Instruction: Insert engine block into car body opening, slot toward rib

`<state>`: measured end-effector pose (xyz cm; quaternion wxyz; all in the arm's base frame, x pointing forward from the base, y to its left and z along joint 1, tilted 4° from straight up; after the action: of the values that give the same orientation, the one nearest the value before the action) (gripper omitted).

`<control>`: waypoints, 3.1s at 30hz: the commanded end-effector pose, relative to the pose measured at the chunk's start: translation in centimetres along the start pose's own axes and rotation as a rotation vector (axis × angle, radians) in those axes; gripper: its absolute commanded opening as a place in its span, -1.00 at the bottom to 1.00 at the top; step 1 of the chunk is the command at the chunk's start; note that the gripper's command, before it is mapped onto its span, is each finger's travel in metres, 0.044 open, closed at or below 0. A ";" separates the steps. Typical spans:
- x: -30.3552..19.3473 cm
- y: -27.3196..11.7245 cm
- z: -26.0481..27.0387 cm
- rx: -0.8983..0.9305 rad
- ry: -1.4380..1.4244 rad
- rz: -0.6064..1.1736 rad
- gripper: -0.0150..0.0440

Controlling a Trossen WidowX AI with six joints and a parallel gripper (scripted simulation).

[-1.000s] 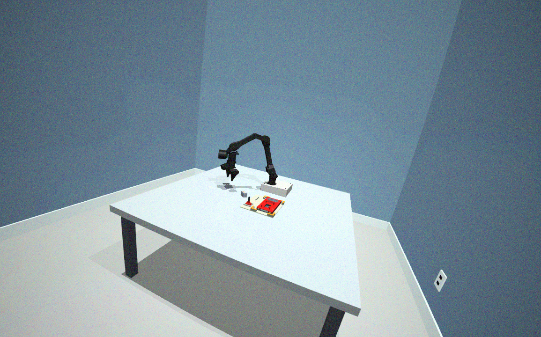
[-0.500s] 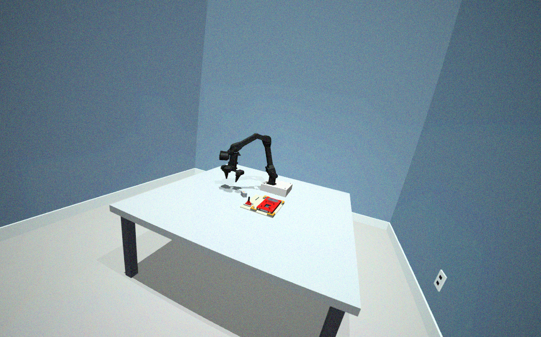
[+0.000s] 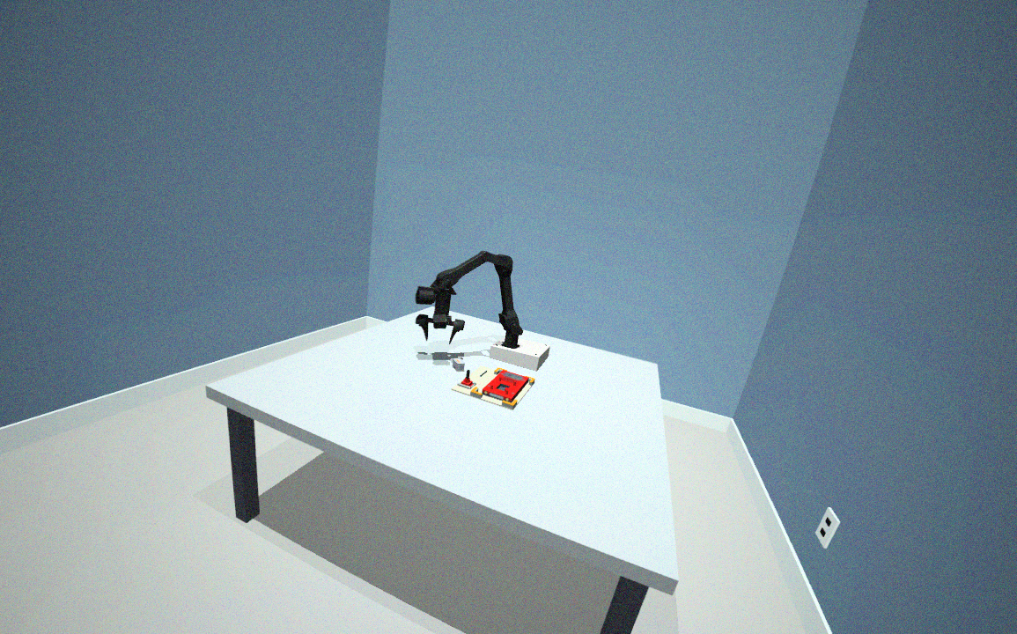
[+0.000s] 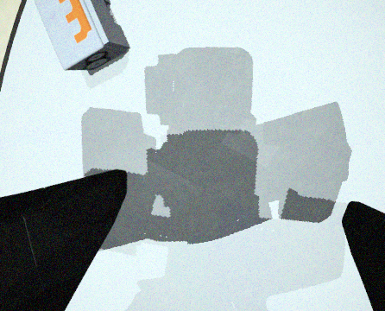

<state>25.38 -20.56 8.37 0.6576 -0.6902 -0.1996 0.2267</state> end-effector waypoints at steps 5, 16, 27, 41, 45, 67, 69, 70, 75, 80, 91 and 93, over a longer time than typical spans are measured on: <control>1.2 -0.1 1.0 -0.001 -0.263 0.000 1.00; 3.0 0.0 2.4 0.000 -0.646 0.000 1.00; 4.5 0.0 4.0 0.002 -1.029 -0.001 1.00; 6.3 0.1 6.0 0.005 -1.508 -0.002 1.00; 6.7 0.1 6.6 0.006 -1.642 -0.002 1.00; 8.1 1.1 8.6 0.007 -2.090 -0.005 1.00; 8.1 2.1 8.6 0.007 -2.090 -0.005 1.00; 8.1 2.2 8.6 0.007 -2.090 -0.005 1.00; 8.1 2.3 8.6 0.007 -2.090 -0.005 1.00; 8.1 3.1 8.6 0.007 -2.090 -0.005 1.00; 8.2 4.9 8.6 0.007 -2.090 -0.005 1.00; 8.2 5.2 8.6 0.008 -2.090 -0.005 1.00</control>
<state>27.34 -9.20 3.36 0.1558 -0.1573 -0.6687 0.7098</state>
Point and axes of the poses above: the point midway between the two fingers, 35 mm back from their tips, its own y axis out along the fingers, its own z axis across the jaws, x = y × z, the point moved 3 cm from there along -y, back along the fingers, and after that the axes turned 8 degrees about -y, right-handed, at the moved point
